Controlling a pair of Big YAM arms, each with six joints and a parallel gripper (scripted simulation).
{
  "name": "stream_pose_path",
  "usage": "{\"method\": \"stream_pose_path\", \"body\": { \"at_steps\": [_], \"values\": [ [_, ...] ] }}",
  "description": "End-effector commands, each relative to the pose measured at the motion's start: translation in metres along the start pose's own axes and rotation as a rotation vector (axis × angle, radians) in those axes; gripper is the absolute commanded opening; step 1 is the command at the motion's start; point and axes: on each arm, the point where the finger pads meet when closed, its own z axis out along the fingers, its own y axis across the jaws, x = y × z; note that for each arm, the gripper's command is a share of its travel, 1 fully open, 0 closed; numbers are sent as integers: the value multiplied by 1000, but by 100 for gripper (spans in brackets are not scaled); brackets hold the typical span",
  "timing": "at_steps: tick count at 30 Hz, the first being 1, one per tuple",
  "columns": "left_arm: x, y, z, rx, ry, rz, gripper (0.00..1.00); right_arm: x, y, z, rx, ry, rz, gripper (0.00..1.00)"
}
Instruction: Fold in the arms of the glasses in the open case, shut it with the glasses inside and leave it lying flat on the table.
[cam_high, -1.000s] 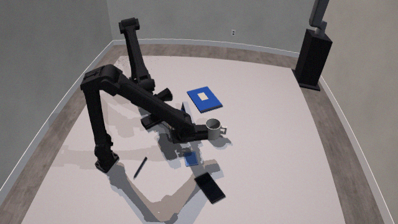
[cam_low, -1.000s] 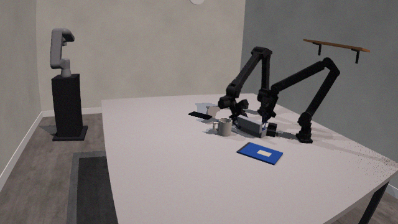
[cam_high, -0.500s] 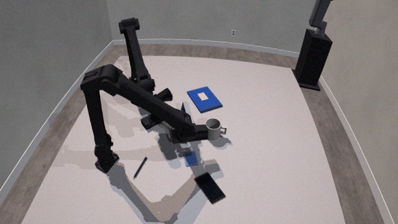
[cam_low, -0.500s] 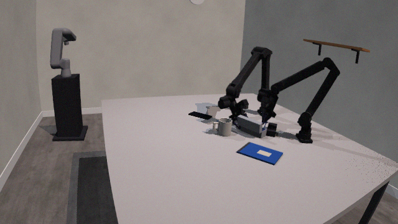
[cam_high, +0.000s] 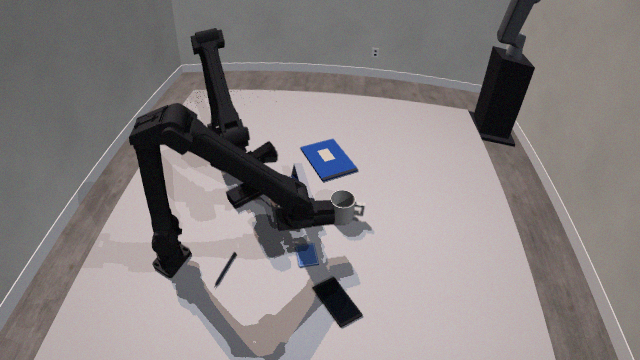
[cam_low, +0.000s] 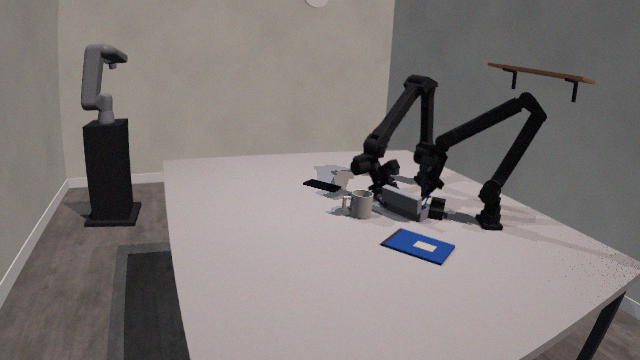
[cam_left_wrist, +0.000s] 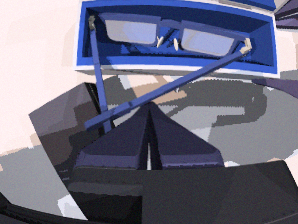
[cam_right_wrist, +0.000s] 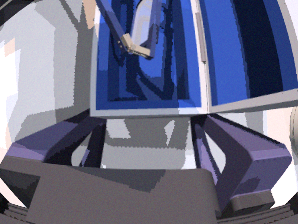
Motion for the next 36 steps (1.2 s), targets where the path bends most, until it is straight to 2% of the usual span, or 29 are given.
{"method": "stream_pose_path", "body": {
  "at_steps": [1, 36],
  "values": [
    [4, 30, 22, -83, -2, 26, 0, 11, 7, 5, -29, 7, 4, 57],
    [3, 38, 25, -84, -1, 31, 0, 11, 7, 5, -29, 7, 4, 57]
  ]
}}
